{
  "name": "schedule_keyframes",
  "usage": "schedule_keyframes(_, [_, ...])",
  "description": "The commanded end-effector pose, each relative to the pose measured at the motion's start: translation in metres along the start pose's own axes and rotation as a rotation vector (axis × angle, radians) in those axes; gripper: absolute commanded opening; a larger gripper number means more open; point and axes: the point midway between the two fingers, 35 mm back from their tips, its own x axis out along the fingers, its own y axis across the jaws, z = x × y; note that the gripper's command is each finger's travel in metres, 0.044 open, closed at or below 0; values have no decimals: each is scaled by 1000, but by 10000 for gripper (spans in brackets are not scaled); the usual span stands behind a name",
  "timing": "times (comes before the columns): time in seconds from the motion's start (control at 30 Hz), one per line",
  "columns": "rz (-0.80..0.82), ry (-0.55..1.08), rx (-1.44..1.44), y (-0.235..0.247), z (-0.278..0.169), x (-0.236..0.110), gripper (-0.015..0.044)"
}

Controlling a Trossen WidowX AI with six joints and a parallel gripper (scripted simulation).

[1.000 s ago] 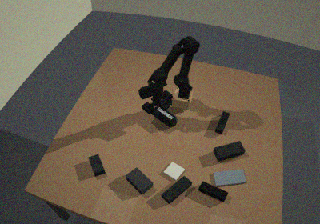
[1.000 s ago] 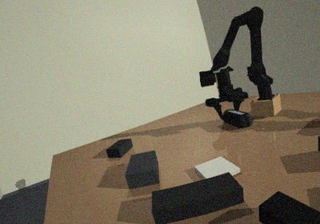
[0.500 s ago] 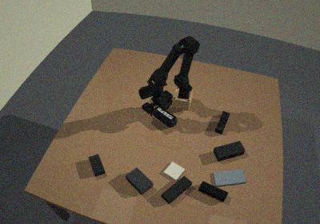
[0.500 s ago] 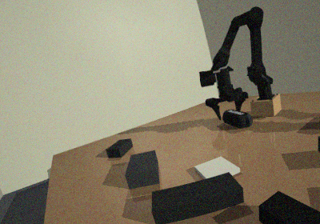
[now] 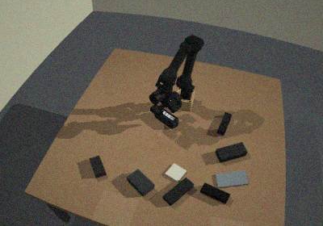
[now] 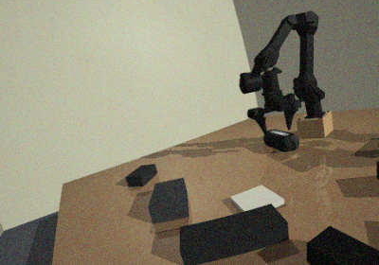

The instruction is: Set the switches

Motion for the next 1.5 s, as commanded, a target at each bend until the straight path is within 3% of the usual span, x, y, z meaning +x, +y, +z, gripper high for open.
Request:
schedule_keyframes(0.0, [-11, 2, 14, 0, 7, -9, 440])
schedule_keyframes(0.5, [-11, 2, 14, 0, 7, -9, 440])
schedule_keyframes(0.63, [10, 0, -95, -1, 7, -11, 335])
schedule_keyframes(1.07, [174, -114, -1044, -19, 14, -32, 0])
schedule_keyframes(1.33, [231, -258, -1609, -29, 16, -44, 0])
schedule_keyframes(1.47, [233, -273, -1656, -30, 16, -45, 0])
